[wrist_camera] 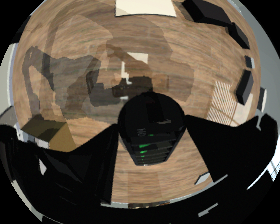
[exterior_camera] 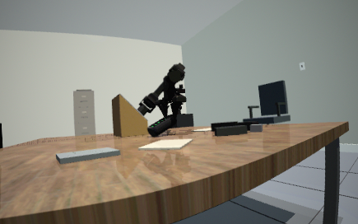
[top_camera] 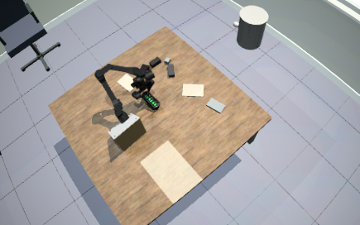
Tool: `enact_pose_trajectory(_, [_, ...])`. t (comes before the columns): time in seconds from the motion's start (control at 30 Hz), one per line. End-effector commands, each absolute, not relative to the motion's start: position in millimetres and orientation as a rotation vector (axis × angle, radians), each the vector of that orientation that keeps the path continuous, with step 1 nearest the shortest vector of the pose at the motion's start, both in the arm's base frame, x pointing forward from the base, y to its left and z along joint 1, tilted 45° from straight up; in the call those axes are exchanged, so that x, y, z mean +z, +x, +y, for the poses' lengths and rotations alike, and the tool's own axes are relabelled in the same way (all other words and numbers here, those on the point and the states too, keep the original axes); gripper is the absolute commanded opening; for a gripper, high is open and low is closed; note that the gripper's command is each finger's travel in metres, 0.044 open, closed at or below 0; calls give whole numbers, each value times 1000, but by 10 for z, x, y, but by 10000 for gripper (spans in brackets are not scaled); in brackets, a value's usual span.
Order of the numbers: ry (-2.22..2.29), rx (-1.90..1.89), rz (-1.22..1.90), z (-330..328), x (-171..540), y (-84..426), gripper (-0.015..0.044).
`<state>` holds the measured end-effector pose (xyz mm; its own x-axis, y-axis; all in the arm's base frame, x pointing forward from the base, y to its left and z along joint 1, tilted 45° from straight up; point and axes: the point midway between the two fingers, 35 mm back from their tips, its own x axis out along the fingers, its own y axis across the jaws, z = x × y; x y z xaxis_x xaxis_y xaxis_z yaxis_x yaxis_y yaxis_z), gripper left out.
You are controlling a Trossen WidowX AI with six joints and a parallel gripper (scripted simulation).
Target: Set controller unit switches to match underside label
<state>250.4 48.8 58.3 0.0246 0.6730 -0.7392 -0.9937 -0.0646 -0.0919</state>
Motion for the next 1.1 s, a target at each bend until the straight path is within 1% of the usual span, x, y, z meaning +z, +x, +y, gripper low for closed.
enact_pose_trajectory(0.0, [-748,1482,555,417,599,2542,335])
enact_pose_trajectory(1.07, [-706,1498,515,194,569,2527,335])
